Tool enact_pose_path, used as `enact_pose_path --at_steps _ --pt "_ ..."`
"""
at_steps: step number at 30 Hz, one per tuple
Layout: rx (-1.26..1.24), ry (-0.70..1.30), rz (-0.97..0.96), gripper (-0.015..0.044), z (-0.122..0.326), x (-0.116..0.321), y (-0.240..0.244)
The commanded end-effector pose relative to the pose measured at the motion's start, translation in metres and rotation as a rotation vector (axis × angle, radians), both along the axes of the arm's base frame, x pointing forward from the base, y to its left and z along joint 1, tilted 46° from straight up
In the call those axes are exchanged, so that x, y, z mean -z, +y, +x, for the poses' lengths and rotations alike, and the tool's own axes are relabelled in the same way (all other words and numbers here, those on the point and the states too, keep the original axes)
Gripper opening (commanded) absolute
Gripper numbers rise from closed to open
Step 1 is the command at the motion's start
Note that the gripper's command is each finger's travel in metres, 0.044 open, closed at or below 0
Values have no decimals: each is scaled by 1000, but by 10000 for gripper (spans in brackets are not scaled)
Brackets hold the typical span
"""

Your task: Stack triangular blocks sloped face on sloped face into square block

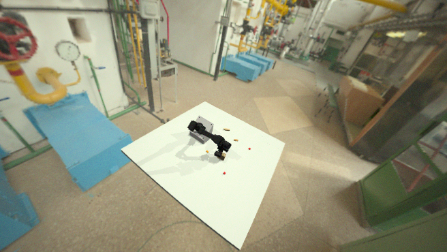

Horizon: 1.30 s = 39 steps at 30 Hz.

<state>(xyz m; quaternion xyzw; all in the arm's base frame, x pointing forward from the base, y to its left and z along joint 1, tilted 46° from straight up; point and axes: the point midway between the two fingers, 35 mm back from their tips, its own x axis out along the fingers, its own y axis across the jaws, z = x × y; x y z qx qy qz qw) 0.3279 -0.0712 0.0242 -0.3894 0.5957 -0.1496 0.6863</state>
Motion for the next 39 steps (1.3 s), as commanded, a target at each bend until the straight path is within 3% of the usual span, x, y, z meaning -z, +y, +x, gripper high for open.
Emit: enact_pose_path --at_steps 1,6,15,24,39 --pt "0 0 0 315 0 0 0" --pt "0 0 0 440 0 0 0" --pt "0 0 0 440 0 -1 2" --pt "0 2 3 440 -26 -75 73" --pt "-1 24 1 440 -28 -70 72"
